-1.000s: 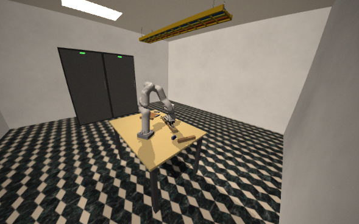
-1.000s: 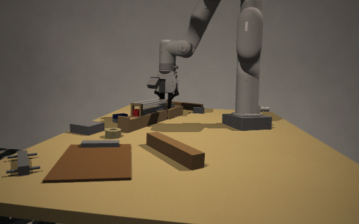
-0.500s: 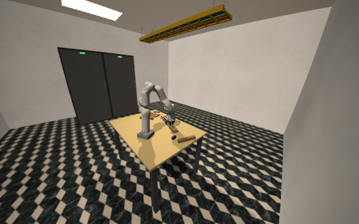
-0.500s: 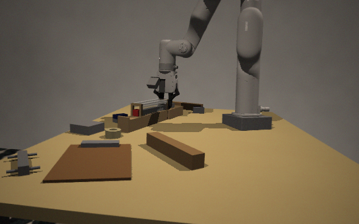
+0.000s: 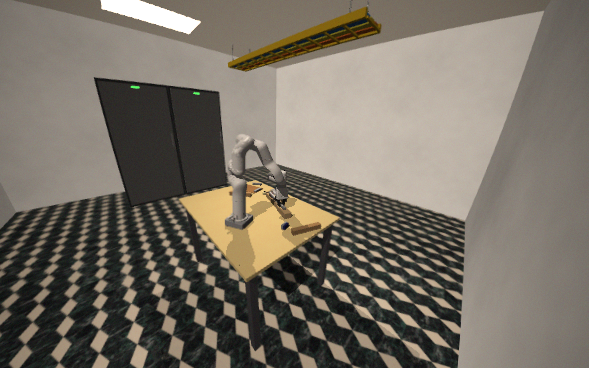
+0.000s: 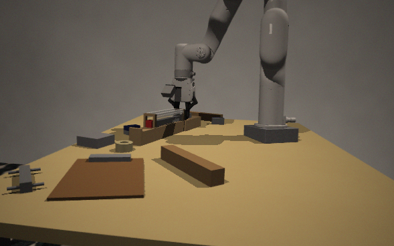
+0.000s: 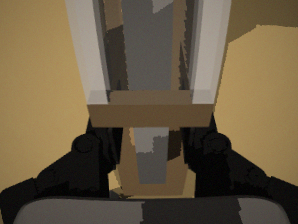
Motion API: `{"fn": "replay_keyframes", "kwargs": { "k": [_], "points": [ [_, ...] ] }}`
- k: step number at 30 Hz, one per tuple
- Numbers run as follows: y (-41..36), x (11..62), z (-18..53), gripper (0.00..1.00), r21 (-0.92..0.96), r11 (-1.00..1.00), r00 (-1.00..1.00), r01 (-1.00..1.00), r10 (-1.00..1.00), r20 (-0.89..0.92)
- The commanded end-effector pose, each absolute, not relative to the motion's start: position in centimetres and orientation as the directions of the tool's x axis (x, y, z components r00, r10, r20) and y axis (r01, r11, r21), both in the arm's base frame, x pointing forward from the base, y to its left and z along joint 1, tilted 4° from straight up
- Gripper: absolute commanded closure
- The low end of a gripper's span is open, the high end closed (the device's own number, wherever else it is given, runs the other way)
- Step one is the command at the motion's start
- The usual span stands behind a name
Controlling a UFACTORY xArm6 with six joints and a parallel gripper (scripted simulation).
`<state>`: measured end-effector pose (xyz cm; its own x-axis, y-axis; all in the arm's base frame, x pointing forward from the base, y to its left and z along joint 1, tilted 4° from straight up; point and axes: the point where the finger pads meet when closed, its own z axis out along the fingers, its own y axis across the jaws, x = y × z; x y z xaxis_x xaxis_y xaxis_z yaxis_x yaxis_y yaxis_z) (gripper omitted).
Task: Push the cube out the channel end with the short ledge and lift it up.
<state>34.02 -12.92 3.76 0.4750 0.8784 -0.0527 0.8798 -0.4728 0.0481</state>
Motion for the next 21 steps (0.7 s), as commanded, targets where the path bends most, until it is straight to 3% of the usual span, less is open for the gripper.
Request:
{"fn": "replay_keyframes", "kwargs": {
  "k": [1, 21],
  "points": [
    [-13.0, 34.2, 3.9, 0.62, 0.052, -0.473, 0.475, 0.88, 0.878, -0.052],
    [-12.8, 34.1, 6.3, 0.62, 0.052, -0.473, 0.475, 0.88, 0.878, -0.052]
  ]
}}
